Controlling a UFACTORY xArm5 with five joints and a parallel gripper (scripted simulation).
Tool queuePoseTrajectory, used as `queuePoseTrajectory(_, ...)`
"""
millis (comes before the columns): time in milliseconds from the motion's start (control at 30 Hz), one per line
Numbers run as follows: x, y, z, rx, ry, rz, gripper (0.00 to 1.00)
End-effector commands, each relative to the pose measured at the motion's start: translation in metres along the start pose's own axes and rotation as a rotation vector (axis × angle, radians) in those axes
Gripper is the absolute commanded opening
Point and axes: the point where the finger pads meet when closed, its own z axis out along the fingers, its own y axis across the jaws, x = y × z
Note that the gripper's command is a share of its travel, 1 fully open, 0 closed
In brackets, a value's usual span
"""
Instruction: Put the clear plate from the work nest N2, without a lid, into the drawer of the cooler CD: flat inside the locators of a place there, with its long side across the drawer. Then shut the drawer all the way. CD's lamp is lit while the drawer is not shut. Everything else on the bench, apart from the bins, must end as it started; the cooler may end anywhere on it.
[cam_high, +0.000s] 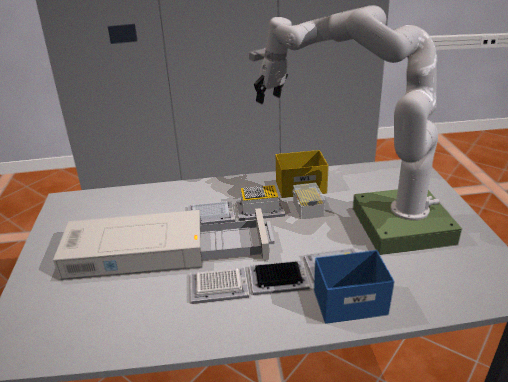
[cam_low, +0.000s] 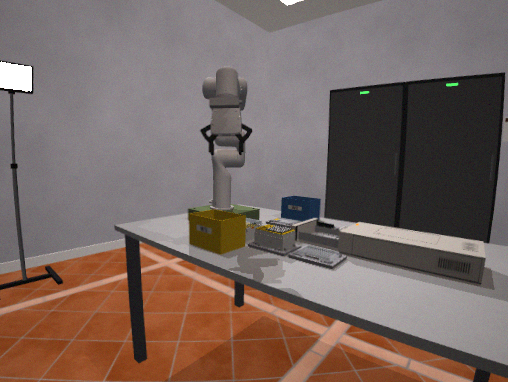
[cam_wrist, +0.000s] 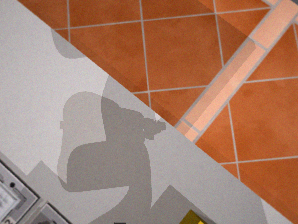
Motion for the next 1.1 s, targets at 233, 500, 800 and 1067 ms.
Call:
queuePoseTrajectory(233, 0.001, 0.000, -0.002, 0.001, 0.006, 0.000, 1.00)
queuePoseTrajectory(500, 0.001, 0.000, -0.002, 0.001, 0.006, 0.000, 1.00)
queuePoseTrajectory(800, -0.017, -0.035, -0.005, 0.015, -0.013, -0.090, 1.00)
queuePoseTrajectory(1067, -0.032, -0.057, -0.005, 0.027, -0.037, -0.181, 1.00)
